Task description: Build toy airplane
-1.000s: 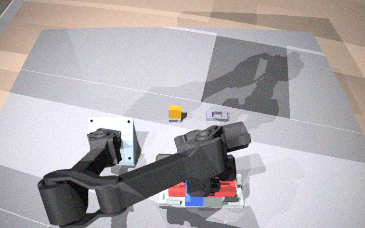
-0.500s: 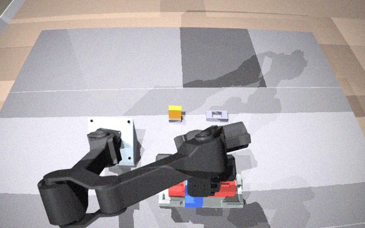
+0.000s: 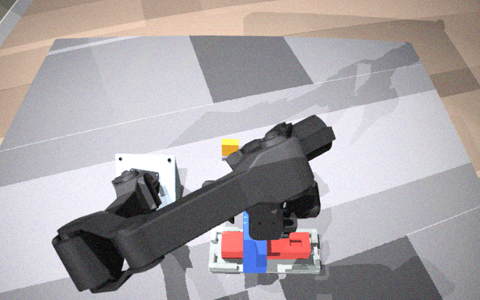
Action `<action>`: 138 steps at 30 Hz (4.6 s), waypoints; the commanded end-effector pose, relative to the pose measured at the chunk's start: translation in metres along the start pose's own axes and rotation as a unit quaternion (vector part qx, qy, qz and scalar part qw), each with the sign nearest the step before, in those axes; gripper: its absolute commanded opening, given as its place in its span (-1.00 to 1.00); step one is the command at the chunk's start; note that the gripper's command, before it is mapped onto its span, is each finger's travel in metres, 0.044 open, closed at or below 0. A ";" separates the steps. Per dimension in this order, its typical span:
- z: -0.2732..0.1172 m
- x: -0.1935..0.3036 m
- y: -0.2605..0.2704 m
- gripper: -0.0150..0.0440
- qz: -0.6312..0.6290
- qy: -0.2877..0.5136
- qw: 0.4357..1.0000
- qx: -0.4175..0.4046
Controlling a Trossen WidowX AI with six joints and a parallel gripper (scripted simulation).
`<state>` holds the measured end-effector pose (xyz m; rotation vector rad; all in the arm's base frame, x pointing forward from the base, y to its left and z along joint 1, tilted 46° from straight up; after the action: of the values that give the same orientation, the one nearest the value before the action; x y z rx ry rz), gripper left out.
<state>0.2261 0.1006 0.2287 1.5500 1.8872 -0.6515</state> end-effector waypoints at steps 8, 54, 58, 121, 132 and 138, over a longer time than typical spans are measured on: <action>-0.007 0.000 0.003 1.00 -0.204 0.002 0.979 0.011; -0.008 0.237 -0.033 1.00 -0.692 0.018 0.722 0.009; -0.006 0.249 -0.040 1.00 -0.691 0.016 0.722 0.012; 0.117 0.249 -0.044 0.47 -0.691 0.014 0.723 0.013; 0.117 0.249 -0.044 -0.31 -0.691 0.014 0.723 0.013; 0.117 0.249 -0.044 -0.49 -0.691 0.014 0.723 0.013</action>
<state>0.1665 0.1813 -0.0313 -0.1816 2.8356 -1.1849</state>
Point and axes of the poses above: the point midway between the two fingers, 35 mm back from their tips, its own z axis out along the fingers, its own y axis across the jaws, x = y × z, the point moved 10 cm from there along -z, back along the fingers, and after that the axes turned 2 degrees about -z, right-handed, at the moved point
